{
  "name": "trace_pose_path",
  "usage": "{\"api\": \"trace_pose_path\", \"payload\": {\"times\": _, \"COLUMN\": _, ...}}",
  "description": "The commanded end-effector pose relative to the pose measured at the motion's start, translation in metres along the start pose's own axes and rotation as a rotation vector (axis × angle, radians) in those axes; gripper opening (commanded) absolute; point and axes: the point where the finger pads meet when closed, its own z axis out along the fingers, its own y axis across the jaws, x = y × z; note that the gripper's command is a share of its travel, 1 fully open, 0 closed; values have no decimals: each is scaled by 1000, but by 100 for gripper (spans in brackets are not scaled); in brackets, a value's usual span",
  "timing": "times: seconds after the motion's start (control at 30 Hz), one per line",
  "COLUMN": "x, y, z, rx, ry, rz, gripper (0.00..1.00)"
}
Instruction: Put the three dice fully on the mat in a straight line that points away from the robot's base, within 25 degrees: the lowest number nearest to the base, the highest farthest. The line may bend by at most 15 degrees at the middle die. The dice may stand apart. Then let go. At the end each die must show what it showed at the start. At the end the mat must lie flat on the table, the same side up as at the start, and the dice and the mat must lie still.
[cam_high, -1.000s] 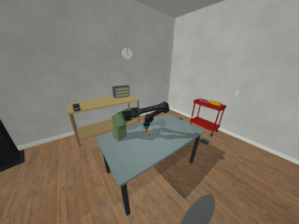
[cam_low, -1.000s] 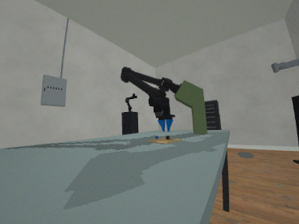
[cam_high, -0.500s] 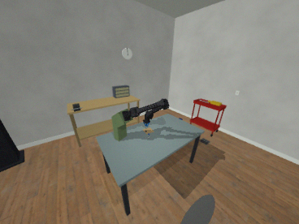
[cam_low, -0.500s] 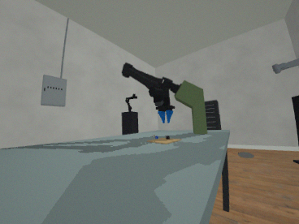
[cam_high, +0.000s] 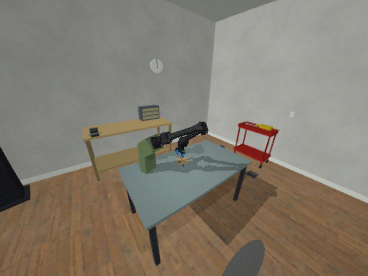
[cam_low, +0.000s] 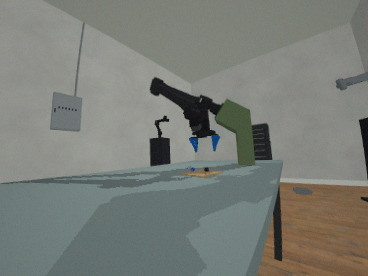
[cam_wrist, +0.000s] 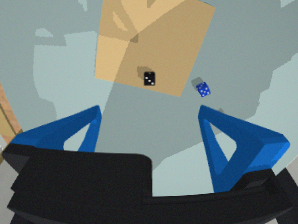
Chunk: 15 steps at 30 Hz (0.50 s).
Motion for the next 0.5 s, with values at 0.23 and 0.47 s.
{"api": "trace_pose_path", "payload": {"times": 0.23, "x": 2, "y": 3, "z": -5, "rx": -4, "ry": -4, "rz": -8, "gripper": 100}}
{"api": "trace_pose_path", "payload": {"times": 0.47, "x": 9, "y": -34, "z": 5, "rx": -2, "ry": -2, "rz": -176, "gripper": 100}}
